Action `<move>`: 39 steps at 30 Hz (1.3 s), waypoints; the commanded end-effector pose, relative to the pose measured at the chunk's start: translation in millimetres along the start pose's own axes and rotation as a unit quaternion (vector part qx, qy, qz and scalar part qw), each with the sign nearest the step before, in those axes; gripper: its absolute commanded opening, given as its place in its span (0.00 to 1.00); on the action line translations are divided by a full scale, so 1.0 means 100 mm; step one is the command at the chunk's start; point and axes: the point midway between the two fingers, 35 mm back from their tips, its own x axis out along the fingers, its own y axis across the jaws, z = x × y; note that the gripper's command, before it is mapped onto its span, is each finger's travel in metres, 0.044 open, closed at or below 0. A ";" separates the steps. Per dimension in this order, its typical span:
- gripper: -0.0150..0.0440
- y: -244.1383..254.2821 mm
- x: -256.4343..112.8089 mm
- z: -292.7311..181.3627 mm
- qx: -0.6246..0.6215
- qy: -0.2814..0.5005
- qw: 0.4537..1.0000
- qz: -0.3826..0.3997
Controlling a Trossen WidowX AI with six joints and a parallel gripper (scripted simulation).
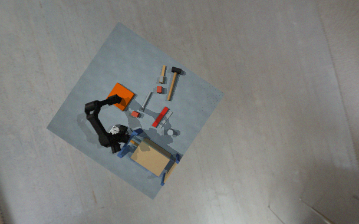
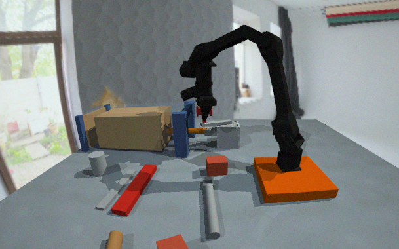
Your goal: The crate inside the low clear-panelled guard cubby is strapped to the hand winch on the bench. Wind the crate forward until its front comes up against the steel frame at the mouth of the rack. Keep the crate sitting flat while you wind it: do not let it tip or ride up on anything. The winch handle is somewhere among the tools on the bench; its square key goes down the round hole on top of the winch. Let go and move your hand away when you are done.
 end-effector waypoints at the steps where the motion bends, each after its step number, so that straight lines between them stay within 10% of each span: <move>1: 0.25 0.21 0.01 -0.06 -0.004 0.008 1.000 0.023; 39: 0.25 0.63 0.00 -0.39 -0.004 0.009 1.000 0.024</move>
